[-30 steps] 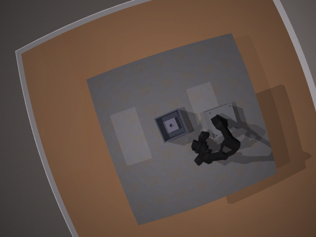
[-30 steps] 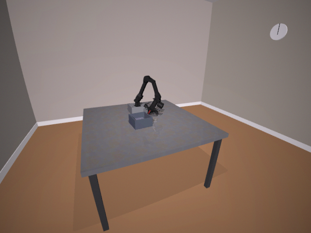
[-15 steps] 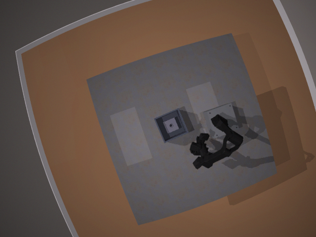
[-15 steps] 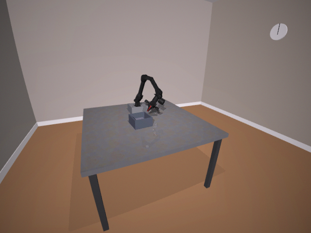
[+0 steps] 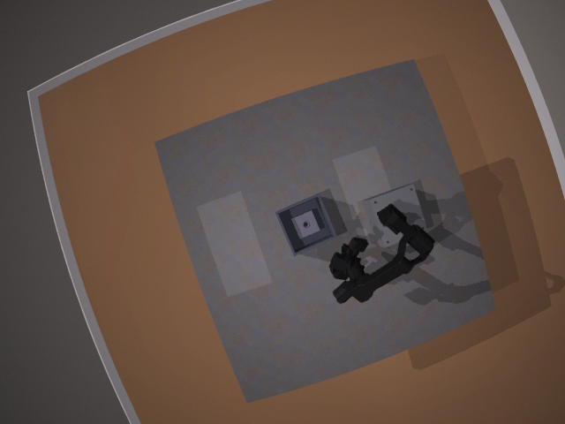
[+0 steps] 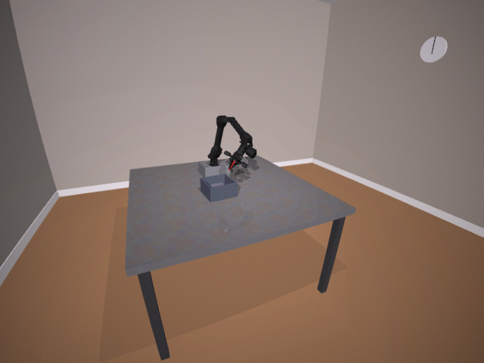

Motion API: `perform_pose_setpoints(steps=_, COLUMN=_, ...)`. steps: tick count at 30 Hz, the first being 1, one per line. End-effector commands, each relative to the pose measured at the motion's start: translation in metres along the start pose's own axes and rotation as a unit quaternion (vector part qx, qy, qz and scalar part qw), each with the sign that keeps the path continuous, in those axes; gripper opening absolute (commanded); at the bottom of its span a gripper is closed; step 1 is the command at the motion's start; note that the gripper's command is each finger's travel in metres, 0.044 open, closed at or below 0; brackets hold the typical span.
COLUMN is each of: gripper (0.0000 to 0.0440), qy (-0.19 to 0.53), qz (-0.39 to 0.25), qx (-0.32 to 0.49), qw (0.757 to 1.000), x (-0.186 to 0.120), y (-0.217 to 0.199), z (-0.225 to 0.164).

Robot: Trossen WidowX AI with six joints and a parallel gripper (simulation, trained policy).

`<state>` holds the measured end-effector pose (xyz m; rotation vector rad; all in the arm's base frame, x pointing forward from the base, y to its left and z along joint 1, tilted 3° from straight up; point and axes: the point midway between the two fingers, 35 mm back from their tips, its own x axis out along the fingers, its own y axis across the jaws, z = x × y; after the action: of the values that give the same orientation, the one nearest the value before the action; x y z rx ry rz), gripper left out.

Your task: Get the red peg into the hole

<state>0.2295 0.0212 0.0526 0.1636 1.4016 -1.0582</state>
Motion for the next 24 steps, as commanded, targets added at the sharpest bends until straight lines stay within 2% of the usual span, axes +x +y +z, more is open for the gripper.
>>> perform_pose_setpoints(steps=1, gripper=0.0000, qy=-0.003, qz=0.003, qx=0.014, qw=1.000, x=-0.002, y=-0.002, z=0.013)
perform_pose_setpoints(steps=11, gripper=0.0000, qy=0.004, qz=0.015, qx=0.067, qw=0.998, x=0.005, y=-0.010, z=0.056)
perform_pose_setpoints(steps=24, gripper=0.0000, qy=0.021, qz=0.038, qx=0.106, qw=0.993, x=0.033, y=-0.018, z=0.109)
